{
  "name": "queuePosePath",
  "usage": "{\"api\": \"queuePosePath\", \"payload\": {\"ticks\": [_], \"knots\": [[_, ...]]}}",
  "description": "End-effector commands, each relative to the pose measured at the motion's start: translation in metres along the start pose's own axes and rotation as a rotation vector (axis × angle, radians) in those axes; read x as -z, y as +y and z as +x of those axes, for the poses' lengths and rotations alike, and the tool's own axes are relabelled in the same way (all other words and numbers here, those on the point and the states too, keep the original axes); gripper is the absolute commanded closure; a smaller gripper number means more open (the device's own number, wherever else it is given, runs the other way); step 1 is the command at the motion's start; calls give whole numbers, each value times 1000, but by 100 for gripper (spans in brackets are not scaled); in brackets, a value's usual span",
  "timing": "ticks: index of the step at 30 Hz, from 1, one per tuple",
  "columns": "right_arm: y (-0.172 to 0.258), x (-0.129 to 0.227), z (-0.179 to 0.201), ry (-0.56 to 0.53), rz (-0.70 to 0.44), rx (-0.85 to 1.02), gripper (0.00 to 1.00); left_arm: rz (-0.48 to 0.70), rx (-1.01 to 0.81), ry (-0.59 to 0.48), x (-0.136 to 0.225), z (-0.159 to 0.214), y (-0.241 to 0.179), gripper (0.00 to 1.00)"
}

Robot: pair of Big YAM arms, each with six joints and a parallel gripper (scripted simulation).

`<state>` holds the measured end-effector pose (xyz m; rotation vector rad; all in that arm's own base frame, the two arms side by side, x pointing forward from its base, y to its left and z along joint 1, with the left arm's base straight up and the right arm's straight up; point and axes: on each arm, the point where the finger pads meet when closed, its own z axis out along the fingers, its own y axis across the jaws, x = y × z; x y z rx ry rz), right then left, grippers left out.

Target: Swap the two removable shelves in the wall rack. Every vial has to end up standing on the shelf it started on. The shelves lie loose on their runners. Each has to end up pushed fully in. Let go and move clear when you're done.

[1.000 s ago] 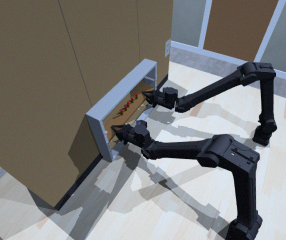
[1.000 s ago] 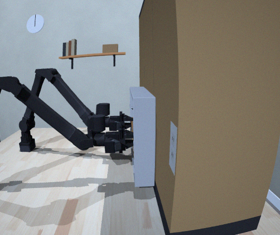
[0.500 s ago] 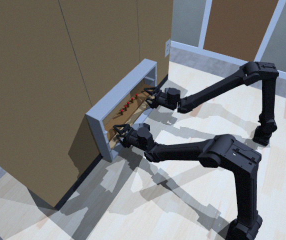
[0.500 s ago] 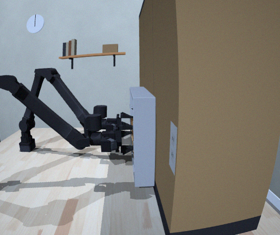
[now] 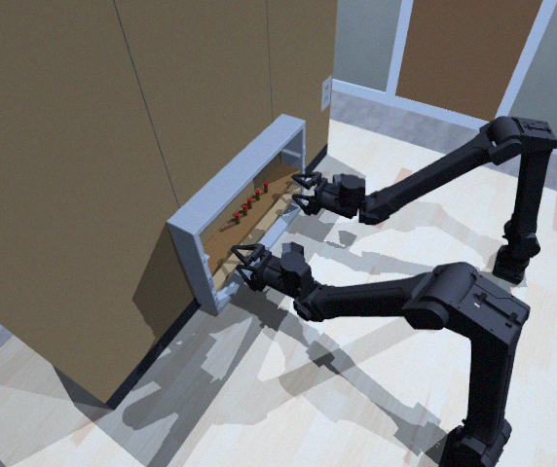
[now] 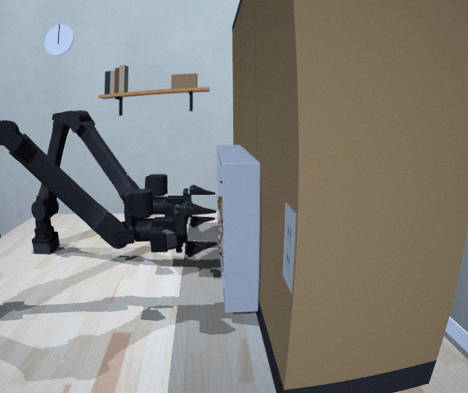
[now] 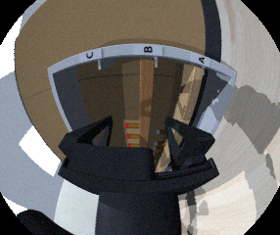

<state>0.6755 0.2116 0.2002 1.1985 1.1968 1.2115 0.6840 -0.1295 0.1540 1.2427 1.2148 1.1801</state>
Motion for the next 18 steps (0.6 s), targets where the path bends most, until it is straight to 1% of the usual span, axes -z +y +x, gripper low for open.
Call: {"api": "queuePosePath", "payload": {"ticks": [1,3,4,7,11,16,17,18], "knots": [[-34,18,2,-10,17,26,16,-26,-9,-1,7,-5,-27,16],[-34,18,2,-10,17,26,16,-26,-9,-1,7,-5,-27,16],[-52,16,-6,-27,33,33,16,-31,-8,-6,7,-8,-35,16],[-76,13,-16,-49,35,34,16,-30,-10,-3,10,-8,-59,16],[-76,-1,-8,-29,-10,-13,16,-32,-9,-1,12,-7,-75,16],[-81,-5,1,-3,-17,-16,16,-40,-6,-2,10,-8,-76,16],[-83,-7,-1,-7,-12,-13,16,-62,1,-1,9,-7,-62,16],[-84,-9,-2,-8,-6,-11,16,-62,2,1,9,-6,-62,16]]}}
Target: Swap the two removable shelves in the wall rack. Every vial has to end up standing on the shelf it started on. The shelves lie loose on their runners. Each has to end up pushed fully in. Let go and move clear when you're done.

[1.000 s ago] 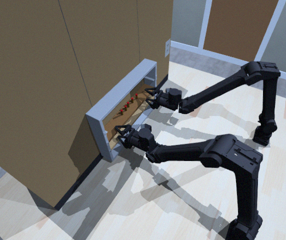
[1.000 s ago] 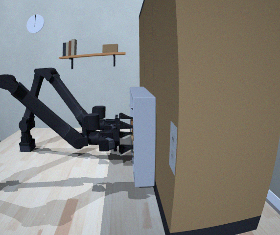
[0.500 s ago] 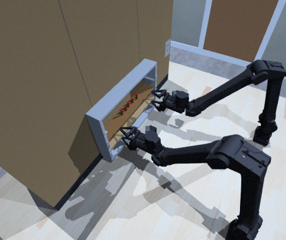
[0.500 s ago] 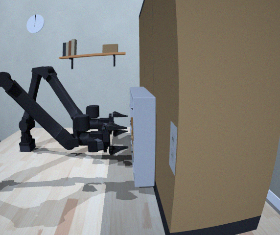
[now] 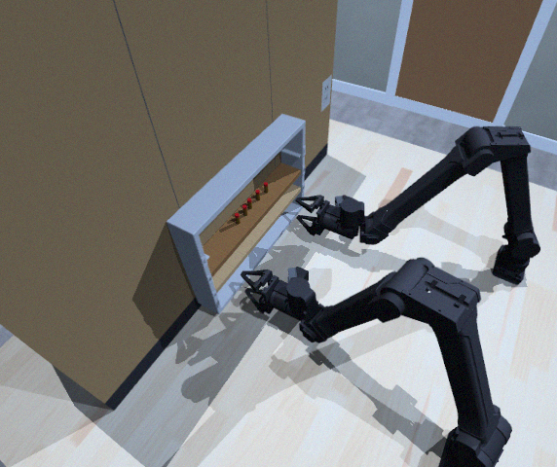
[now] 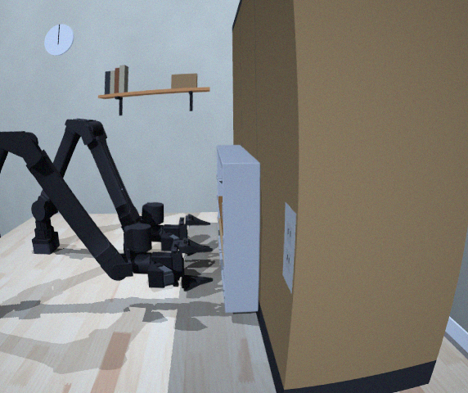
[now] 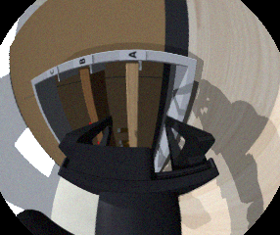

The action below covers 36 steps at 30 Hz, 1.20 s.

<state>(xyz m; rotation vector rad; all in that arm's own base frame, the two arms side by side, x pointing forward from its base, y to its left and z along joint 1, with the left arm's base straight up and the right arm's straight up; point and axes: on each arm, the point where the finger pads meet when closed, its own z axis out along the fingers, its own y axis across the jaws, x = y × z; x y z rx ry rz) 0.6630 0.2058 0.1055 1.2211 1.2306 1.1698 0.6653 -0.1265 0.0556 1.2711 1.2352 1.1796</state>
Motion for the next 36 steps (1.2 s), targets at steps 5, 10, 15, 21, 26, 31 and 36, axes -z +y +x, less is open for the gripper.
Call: {"api": "queuePosePath", "payload": {"ticks": [5,10,15,21,26,31,36], "knots": [[13,-27,3,0,-51,-31,16,-92,15,-3,-6,-7,37,16],[9,-35,2,-2,-40,-26,16,-112,20,-1,-16,-7,63,16],[13,-41,8,3,-39,-25,16,-107,18,2,-23,-5,73,16],[16,-47,7,2,-39,-26,16,-85,13,9,-31,1,58,16],[16,-56,4,-2,-39,-26,16,-65,9,9,-39,2,45,16],[17,-63,4,-2,-40,-26,16,-64,8,9,-46,2,44,16],[17,-67,4,-2,-40,-26,16,-65,8,9,-51,2,45,16]]}}
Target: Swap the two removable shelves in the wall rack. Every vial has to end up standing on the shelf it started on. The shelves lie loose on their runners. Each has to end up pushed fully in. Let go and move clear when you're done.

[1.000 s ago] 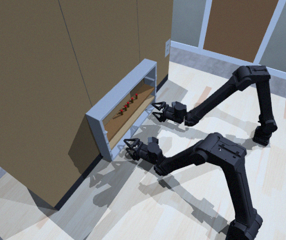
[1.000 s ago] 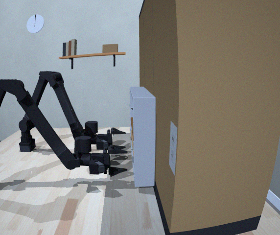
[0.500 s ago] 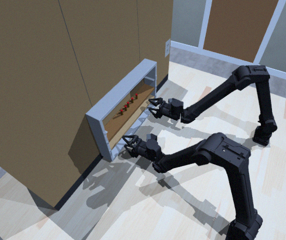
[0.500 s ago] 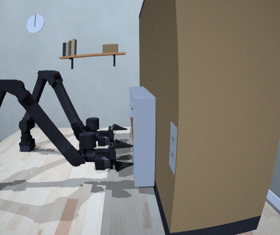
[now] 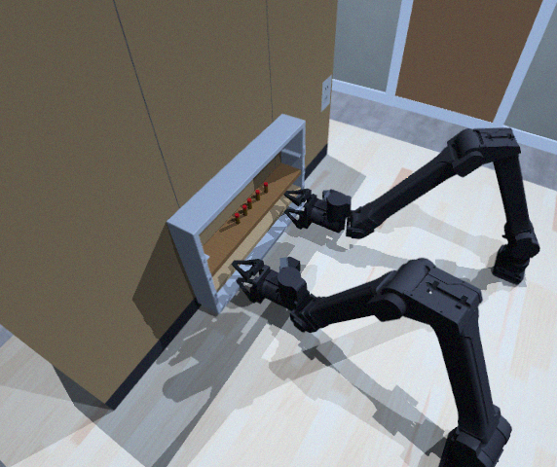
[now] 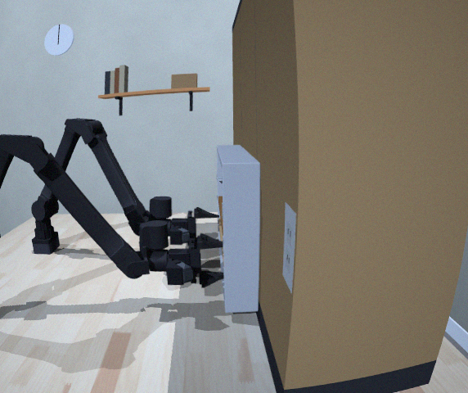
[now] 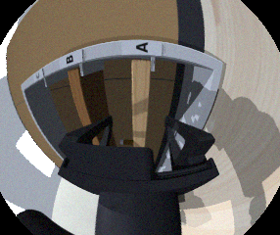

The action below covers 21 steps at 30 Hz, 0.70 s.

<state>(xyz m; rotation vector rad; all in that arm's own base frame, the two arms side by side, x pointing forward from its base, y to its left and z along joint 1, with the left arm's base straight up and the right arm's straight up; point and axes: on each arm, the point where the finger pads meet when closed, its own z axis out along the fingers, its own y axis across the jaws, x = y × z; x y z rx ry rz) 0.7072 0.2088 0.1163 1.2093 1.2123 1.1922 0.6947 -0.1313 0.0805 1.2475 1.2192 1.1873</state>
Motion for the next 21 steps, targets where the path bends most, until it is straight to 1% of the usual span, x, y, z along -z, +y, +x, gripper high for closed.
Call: {"api": "queuePosePath", "payload": {"ticks": [1,6,15,17,18,20,21], "knots": [[4,-23,9,3,-17,-15,16,-46,4,11,-25,6,23,16],[5,-33,1,-7,-17,-15,16,-42,3,9,-32,6,20,16],[-2,-46,1,-5,-20,-17,16,-40,2,10,-46,6,19,16],[-2,-46,1,-5,-20,-17,16,-40,2,10,-46,6,19,16],[-7,-41,4,-1,-16,-15,16,-45,3,11,-47,6,23,16],[6,-32,11,7,-26,-19,16,-45,3,10,-50,6,23,16],[5,-32,11,6,-20,-17,16,-44,3,9,-52,6,22,16]]}}
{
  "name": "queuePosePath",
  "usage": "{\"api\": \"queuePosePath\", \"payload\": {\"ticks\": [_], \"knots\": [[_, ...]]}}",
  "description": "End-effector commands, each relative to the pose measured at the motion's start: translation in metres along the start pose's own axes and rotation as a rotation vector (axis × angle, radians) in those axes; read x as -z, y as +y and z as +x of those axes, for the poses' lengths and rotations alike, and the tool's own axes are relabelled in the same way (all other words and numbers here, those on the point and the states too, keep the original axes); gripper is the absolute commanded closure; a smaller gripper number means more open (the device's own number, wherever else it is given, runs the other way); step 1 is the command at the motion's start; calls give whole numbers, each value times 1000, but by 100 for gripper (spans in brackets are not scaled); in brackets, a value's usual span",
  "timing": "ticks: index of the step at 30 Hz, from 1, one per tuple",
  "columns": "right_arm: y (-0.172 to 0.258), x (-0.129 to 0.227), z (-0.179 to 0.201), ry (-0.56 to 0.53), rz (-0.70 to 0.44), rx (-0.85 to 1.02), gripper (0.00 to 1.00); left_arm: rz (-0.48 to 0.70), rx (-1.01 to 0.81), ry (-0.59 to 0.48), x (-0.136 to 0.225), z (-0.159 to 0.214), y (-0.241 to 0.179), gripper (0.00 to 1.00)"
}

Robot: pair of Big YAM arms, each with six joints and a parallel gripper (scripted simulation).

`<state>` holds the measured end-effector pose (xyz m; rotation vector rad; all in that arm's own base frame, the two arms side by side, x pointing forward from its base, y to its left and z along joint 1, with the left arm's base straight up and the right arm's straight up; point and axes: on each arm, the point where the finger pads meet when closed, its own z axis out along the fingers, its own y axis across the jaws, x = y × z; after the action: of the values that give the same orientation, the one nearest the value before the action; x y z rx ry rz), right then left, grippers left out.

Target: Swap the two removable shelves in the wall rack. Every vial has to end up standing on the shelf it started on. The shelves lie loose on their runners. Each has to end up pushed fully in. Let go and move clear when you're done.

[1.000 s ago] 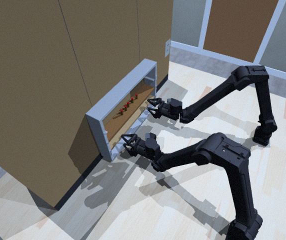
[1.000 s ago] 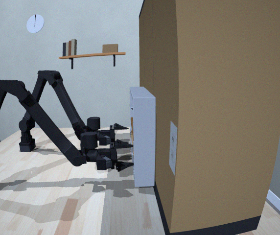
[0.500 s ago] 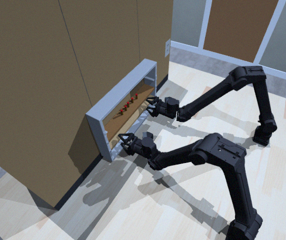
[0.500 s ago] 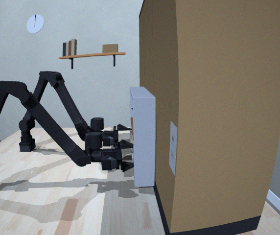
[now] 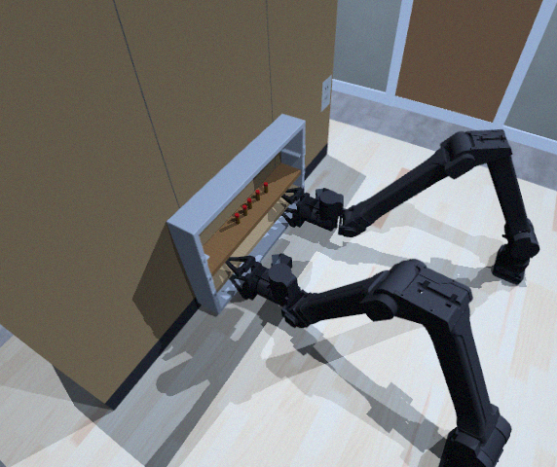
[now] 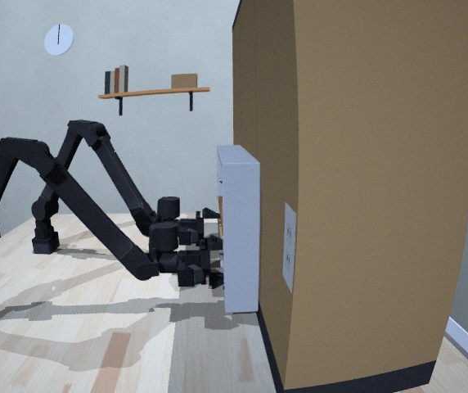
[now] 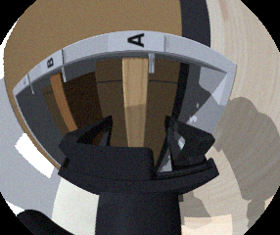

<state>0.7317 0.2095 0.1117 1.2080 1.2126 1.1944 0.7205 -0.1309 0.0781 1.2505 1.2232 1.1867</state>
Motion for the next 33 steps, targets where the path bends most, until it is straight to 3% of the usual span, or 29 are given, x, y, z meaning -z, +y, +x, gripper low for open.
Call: {"api": "queuePosePath", "payload": {"ticks": [1,7,10,11,13,16,17,19,20,21,28,33], "knots": [[8,-7,11,6,-13,-14,24,-50,4,8,-28,5,24,16],[9,-6,6,2,-21,-17,73,-43,3,8,-39,6,18,16],[8,-6,5,1,-19,-16,79,-44,3,9,-30,8,17,16],[8,-5,4,1,-18,-16,82,-55,5,10,-29,9,25,24],[8,-5,4,1,-18,-16,82,-55,5,10,-29,9,25,24],[8,-5,3,-1,-18,-16,88,-61,6,0,-27,0,30,49],[8,-5,2,-1,-18,-16,99,-64,7,0,-26,0,32,58],[8,-5,2,0,-18,-16,100,-72,9,0,-25,0,37,73],[8,-5,2,-1,-18,-16,100,-51,11,0,-25,0,23,76],[8,-5,2,-1,-18,-16,89,-51,11,0,-24,0,23,79],[10,-4,2,-1,-18,-16,88,-49,11,0,-21,0,24,96],[11,-2,2,-1,-18,-16,88,-49,11,0,-19,0,25,100]]}}
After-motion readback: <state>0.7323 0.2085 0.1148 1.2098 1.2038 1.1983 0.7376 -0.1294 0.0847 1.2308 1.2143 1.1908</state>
